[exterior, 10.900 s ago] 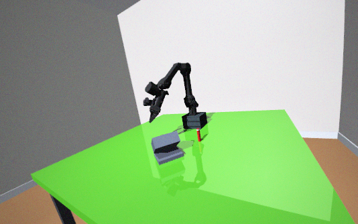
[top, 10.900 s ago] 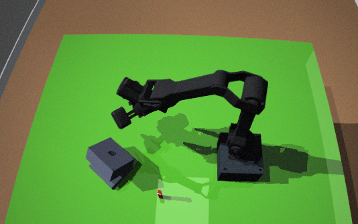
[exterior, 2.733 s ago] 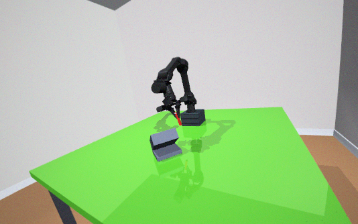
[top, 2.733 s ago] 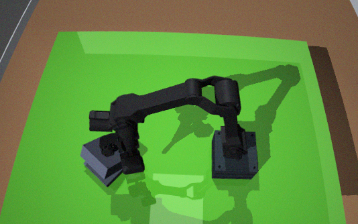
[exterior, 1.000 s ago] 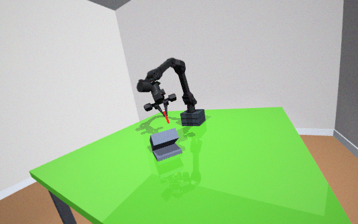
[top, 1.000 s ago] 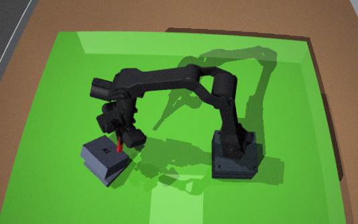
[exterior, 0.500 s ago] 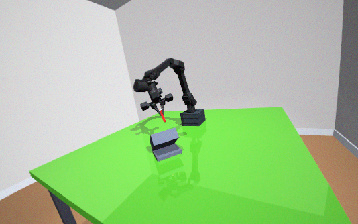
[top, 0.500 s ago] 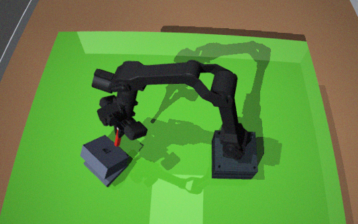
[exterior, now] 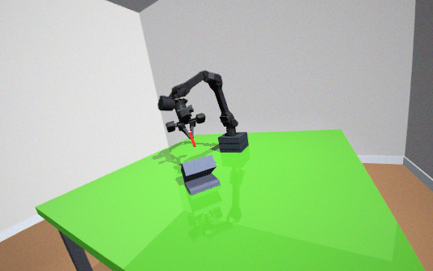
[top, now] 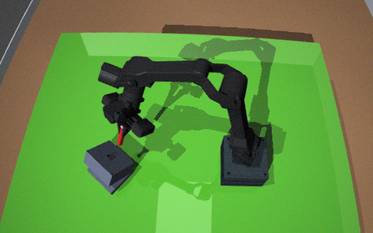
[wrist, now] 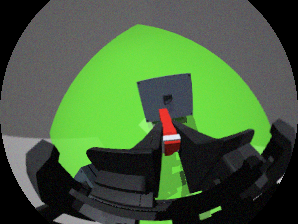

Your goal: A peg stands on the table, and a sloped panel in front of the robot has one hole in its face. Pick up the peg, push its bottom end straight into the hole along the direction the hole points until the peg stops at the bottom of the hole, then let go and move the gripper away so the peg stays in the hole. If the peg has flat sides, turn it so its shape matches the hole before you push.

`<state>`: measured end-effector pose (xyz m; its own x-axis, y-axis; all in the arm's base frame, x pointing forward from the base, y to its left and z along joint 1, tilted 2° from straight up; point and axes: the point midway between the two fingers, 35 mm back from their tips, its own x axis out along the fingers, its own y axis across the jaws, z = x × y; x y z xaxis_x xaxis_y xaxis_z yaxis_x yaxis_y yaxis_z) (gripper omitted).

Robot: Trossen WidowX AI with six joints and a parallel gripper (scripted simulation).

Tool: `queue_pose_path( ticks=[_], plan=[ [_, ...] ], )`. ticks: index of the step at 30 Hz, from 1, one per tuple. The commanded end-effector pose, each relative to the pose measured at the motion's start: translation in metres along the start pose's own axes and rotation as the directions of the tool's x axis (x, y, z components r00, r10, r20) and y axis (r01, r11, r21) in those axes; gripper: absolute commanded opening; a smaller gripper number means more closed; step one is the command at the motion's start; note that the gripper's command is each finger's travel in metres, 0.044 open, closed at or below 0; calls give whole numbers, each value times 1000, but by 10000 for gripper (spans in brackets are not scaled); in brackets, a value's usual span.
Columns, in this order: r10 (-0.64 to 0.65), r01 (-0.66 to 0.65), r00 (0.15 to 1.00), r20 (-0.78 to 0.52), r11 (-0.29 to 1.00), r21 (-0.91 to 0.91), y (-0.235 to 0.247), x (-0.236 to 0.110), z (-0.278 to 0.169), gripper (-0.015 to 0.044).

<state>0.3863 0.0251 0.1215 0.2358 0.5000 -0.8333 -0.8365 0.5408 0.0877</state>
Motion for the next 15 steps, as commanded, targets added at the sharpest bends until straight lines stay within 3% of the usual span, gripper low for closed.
queue_pose_path(
  ticks=[1, 15],
  plan=[
    [-7, 7, 1000, 16, 1000, -27, -4, -3, 0, 0],
    [-17, 19, 999, 34, 998, -64, -12, 19, 0, 0]
  ],
)
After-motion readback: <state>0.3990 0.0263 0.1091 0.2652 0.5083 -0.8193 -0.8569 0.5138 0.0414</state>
